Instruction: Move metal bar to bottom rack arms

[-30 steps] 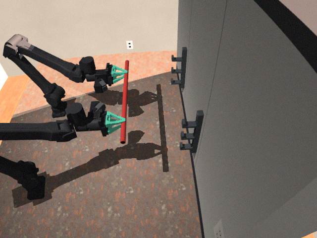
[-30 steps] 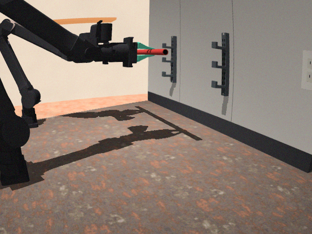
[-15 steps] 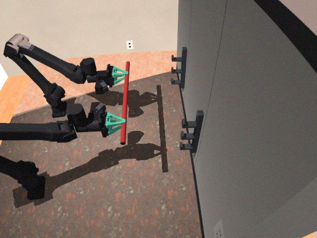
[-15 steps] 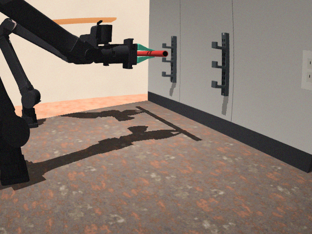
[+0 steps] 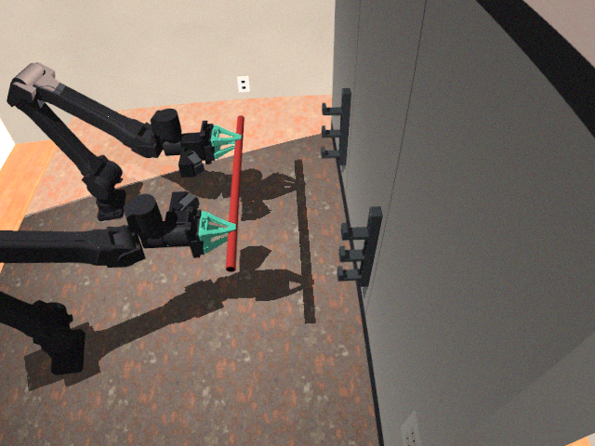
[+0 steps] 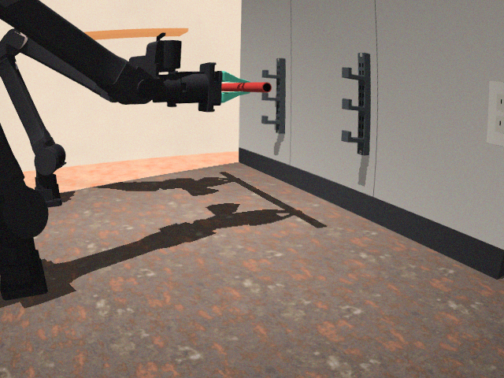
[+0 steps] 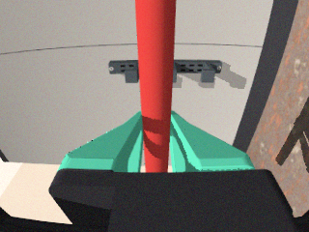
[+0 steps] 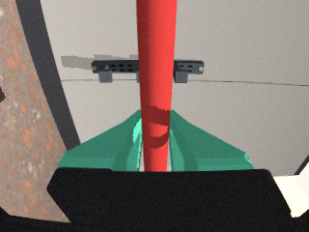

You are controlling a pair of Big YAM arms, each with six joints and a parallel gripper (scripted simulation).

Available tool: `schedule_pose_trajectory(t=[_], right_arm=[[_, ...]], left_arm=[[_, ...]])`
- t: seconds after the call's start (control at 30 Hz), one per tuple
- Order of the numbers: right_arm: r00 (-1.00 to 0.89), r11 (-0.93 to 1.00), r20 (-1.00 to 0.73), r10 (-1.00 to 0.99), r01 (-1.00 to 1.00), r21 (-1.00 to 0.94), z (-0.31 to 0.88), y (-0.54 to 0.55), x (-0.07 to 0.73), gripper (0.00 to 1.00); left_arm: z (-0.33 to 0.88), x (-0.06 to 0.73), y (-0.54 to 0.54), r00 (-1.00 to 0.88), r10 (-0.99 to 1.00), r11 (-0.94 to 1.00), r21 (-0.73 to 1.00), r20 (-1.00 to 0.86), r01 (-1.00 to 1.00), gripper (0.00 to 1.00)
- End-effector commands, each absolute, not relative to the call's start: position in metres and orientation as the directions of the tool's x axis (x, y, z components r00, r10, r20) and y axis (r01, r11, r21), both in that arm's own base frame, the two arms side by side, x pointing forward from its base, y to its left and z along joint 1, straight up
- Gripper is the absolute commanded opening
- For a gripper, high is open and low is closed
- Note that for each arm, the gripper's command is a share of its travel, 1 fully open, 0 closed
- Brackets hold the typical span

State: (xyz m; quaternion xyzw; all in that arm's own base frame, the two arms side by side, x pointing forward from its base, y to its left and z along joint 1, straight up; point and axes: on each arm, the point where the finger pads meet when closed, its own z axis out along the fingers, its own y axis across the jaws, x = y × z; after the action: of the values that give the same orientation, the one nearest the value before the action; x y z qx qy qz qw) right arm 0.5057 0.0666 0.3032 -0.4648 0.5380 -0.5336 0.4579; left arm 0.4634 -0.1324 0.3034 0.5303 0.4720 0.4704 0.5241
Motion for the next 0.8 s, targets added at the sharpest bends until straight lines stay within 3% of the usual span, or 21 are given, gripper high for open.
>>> schedule_pose_trajectory(t=[0.0,0.77], right_arm=[[-0.161,0.002,-0.01,-0.987,0.047,-0.999,0.3236,0.061,0.5066,0.0],[-0.161,0.002,-0.01,-0.987,0.047,-0.999,0.3277,0.0621,0.5076,0.0]], left_arm=[[0.3188,0.4663,-0.1268,0.097,0.995,0.006,0.999,-0.002,-0.038,0.0],[0.3226,0.4656,-0.1255,0.097,0.995,0.006,0.999,-0.002,-0.038,0.0]])
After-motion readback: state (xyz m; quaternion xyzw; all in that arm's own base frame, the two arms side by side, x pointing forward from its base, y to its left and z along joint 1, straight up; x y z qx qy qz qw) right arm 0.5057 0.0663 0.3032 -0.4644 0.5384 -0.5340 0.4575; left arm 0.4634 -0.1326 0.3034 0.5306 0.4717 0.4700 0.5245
